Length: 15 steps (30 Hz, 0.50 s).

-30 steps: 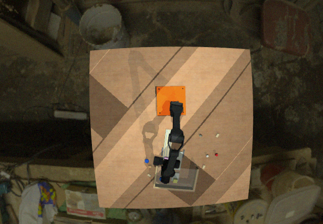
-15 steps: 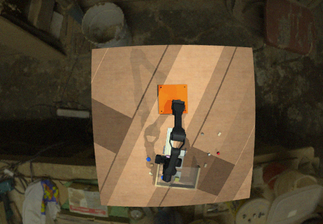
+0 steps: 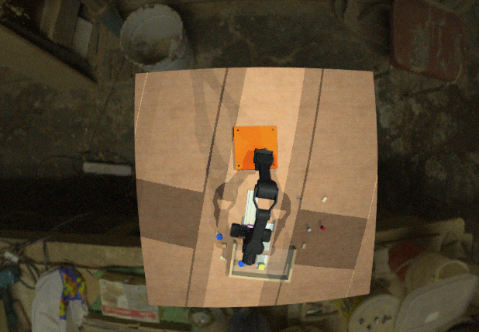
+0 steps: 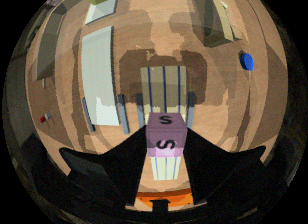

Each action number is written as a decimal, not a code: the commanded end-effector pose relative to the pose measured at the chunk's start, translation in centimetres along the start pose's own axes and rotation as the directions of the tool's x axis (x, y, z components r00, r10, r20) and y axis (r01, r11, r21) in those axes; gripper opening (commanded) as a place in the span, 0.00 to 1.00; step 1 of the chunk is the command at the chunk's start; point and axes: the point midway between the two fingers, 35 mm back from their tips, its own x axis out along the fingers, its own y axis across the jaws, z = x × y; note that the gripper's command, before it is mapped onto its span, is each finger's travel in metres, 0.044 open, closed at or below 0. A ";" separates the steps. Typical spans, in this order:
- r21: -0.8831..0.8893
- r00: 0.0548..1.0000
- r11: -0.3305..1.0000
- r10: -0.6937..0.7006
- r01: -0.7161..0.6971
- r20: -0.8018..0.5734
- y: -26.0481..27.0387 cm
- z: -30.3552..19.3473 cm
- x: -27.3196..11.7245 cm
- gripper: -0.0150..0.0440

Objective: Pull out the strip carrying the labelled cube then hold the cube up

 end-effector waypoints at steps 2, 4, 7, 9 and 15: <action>0.002 1.000 1.000 -0.004 0.004 -0.001 -0.1 -1.5 -0.8 0.25; 0.002 1.000 1.000 -0.004 0.004 -0.001 -0.1 -1.5 -0.8 0.25; 0.002 1.000 1.000 -0.004 0.004 -0.002 -0.1 -2.0 -0.8 0.25; 0.002 1.000 1.000 -0.004 0.004 -0.002 -0.1 -2.7 -0.9 0.25; 0.002 1.000 1.000 -0.004 0.004 -0.005 -0.1 -4.9 -0.8 0.25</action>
